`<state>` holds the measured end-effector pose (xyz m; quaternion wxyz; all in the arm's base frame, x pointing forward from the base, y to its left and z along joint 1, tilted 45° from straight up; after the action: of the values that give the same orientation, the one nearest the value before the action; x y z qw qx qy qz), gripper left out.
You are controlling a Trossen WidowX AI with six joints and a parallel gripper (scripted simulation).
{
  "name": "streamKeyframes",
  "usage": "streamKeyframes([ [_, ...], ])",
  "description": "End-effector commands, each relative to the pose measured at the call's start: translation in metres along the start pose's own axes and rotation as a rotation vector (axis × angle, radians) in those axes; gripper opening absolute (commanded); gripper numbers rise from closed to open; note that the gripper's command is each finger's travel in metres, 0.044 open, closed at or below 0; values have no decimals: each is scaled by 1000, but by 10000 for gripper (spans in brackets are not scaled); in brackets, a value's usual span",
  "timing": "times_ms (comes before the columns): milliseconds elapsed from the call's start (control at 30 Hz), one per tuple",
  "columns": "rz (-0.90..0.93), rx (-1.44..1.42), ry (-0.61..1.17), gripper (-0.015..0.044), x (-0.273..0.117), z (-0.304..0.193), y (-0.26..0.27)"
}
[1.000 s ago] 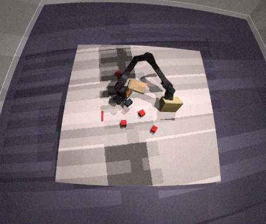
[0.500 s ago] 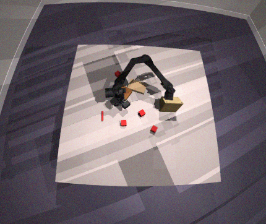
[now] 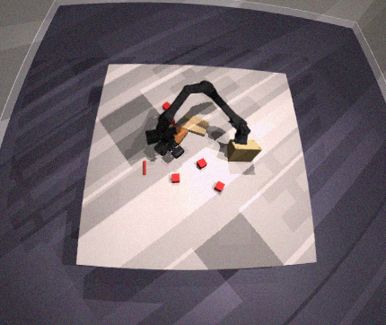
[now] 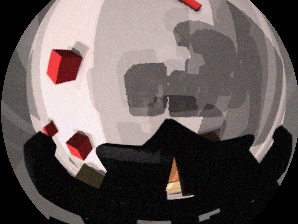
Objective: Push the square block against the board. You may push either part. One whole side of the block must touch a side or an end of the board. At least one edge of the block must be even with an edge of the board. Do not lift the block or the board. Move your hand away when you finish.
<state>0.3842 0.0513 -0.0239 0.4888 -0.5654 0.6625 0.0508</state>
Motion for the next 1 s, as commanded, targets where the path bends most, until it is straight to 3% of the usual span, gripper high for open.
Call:
streamKeyframes([
  [0, -20, 7, -32, 0, -39, 3, -2],
  [200, -19, 29, -33, 0, -39, 3, -4],
  [967, -3, 806, -42, 0, -40, -23, -68],
])
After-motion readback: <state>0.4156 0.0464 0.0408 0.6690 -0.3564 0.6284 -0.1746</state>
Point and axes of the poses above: the point midway between the two fingers, 35 mm back from their tips, its own x axis out along the fingers, its own y axis across the jaws, z = x × y, the point moved 3 cm from there along -x, back along the fingers, and after that the axes turned 3 degrees about -x, right-handed, at the moved point
